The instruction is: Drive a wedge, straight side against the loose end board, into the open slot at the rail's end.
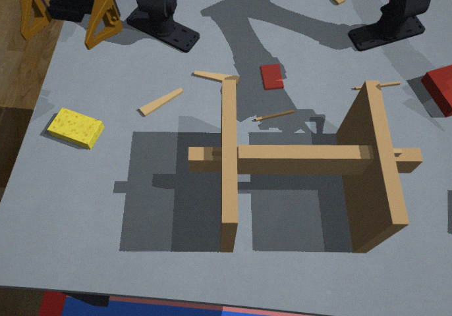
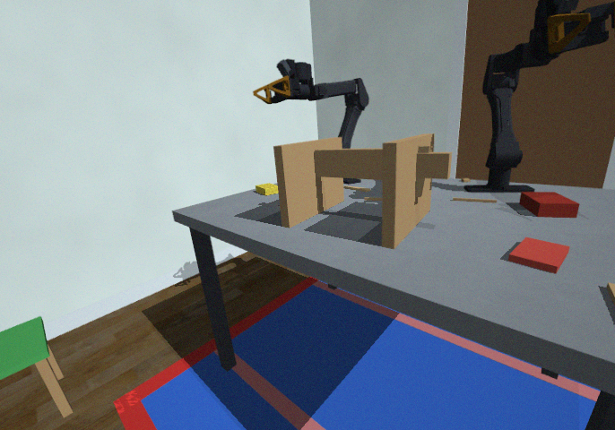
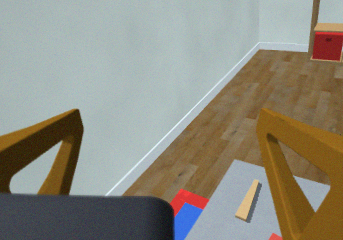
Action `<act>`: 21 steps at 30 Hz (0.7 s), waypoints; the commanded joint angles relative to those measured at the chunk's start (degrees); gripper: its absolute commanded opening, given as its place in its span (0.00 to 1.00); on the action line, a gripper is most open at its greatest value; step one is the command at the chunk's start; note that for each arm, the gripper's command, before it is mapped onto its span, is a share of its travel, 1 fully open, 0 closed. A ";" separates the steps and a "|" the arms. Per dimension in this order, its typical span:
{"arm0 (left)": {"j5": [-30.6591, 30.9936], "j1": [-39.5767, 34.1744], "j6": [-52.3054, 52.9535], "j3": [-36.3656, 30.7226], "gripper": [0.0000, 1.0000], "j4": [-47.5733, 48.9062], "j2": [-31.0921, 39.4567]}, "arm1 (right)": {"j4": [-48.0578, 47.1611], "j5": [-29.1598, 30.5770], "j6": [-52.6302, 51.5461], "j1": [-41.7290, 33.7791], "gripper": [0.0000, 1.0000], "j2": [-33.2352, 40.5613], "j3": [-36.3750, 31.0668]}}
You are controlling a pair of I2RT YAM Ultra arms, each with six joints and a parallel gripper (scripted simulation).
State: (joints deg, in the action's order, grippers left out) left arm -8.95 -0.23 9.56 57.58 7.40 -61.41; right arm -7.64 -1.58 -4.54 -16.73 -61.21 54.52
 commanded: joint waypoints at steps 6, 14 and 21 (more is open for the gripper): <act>4.64 0.62 -5.05 2.95 1.00 -3.78 2.01 | 3.72 1.13 2.68 6.32 1.00 2.18 4.35; 8.86 0.76 -9.56 4.10 1.00 -7.25 2.70 | 7.23 2.26 4.80 14.36 1.00 2.88 6.93; 9.31 0.27 -9.95 4.70 1.00 -7.42 3.05 | 6.54 0.68 4.99 17.11 1.00 2.95 7.82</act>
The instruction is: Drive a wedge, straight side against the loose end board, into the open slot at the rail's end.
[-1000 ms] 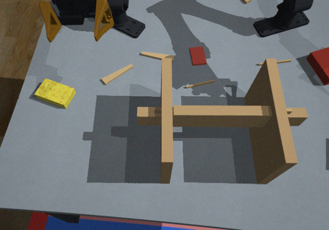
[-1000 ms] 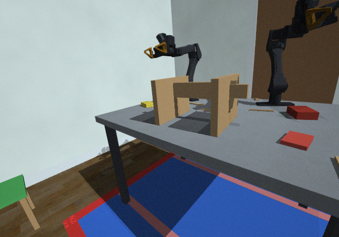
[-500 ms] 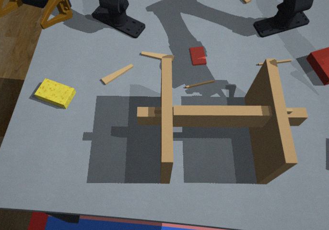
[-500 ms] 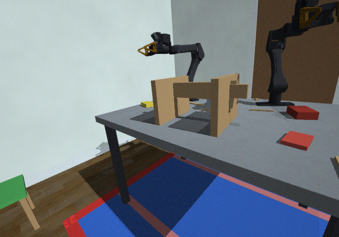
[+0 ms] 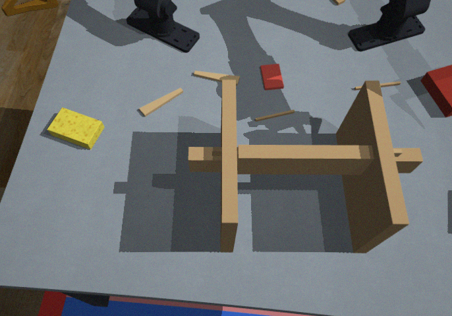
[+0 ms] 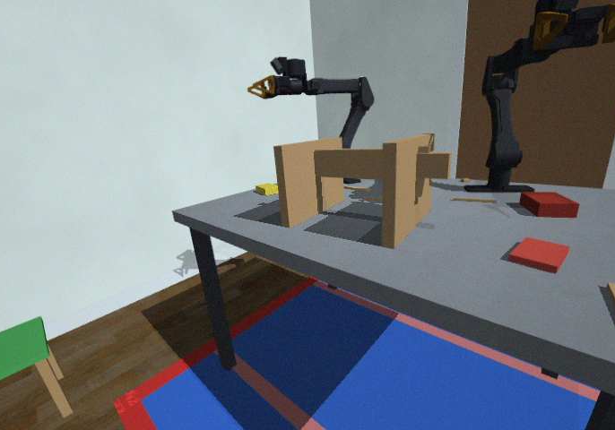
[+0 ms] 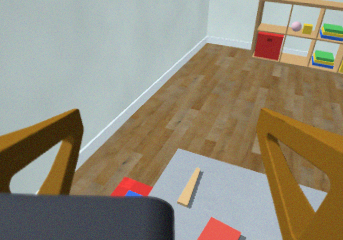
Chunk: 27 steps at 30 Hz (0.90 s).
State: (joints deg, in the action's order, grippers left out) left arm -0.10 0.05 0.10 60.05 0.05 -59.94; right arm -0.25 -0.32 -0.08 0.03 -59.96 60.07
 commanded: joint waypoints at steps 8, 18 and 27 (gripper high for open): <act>0.17 -0.58 0.06 2.49 0.54 0.83 0.59 | -1.81 0.65 -0.27 0.05 1.00 0.63 2.38; 0.15 -0.21 0.06 2.37 0.54 1.02 -0.37 | -1.59 0.73 0.03 -0.91 1.00 -0.65 2.70; 0.19 -0.22 0.05 2.25 0.54 0.78 -0.41 | -0.56 0.55 0.35 0.20 0.53 1.25 2.51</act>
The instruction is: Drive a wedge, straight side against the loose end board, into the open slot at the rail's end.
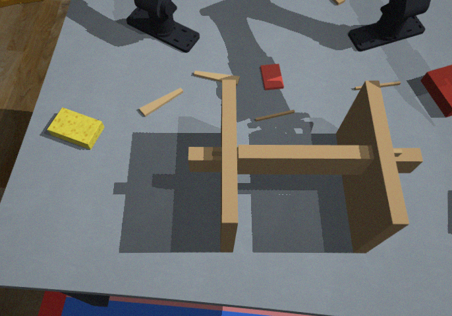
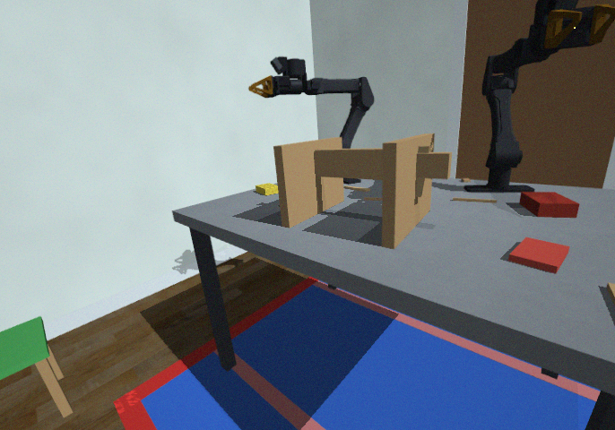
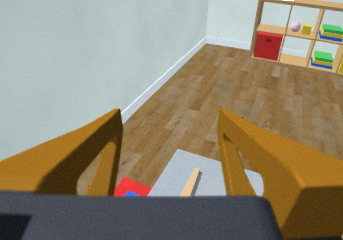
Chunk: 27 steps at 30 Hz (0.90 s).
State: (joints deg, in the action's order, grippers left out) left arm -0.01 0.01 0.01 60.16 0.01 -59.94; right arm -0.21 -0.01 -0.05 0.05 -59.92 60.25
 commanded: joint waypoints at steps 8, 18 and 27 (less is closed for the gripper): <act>0.14 -0.17 0.12 2.02 0.54 0.67 0.27 | -0.07 0.24 0.41 -0.26 0.53 0.49 2.22; -1.34 -4.22 -2.79 6.45 0.54 -8.66 -4.73 | 9.13 1.51 -2.94 -5.40 0.53 -4.86 6.93; -2.83 -9.11 -5.69 14.17 0.54 -18.82 -10.18 | 19.36 3.18 -5.97 -11.67 0.53 -10.51 15.19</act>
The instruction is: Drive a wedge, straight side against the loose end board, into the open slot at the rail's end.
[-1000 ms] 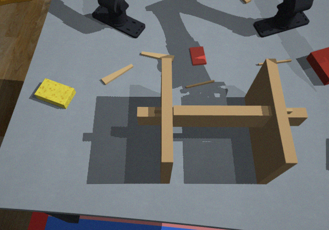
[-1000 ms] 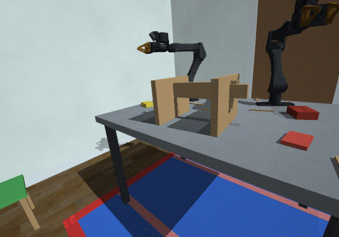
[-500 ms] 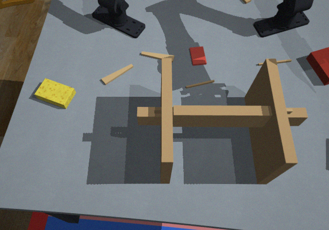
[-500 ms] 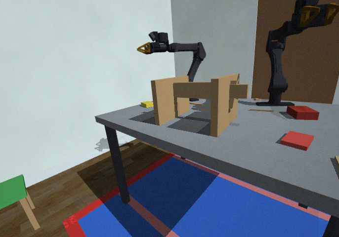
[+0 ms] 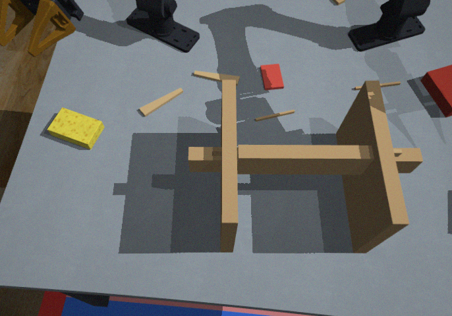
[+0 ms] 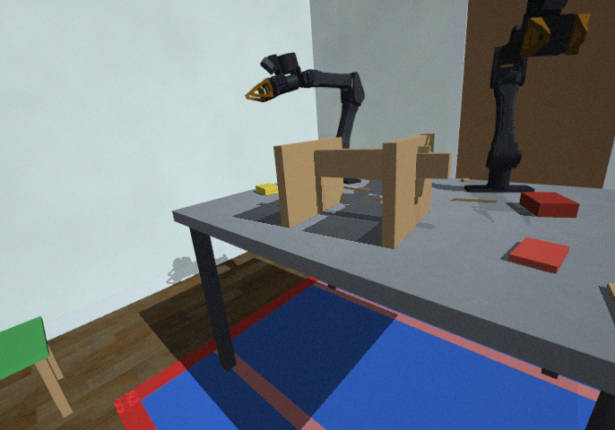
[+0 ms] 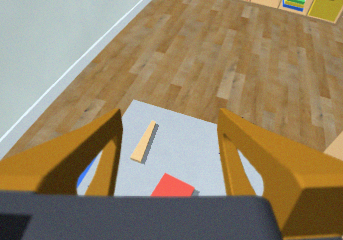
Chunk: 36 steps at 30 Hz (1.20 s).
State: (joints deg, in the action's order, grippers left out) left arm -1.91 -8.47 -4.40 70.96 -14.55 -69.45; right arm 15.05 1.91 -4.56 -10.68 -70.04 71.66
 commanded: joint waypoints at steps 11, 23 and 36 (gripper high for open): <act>-2.94 -9.19 -5.59 14.56 0.54 -18.12 -10.00 | 18.11 3.31 -5.90 -11.71 0.53 -10.30 15.64; -4.68 -16.45 -9.30 24.90 0.54 -30.79 -18.19 | 30.97 5.12 -9.75 -20.89 0.53 -18.91 26.65; -6.59 -24.21 -13.35 36.13 0.54 -44.67 -27.10 | 45.09 7.16 -13.99 -30.77 0.53 -28.32 38.59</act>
State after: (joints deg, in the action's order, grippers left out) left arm -7.51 -31.20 -16.38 103.53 -54.96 -95.74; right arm 55.99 7.73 -17.02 -39.48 -97.84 106.28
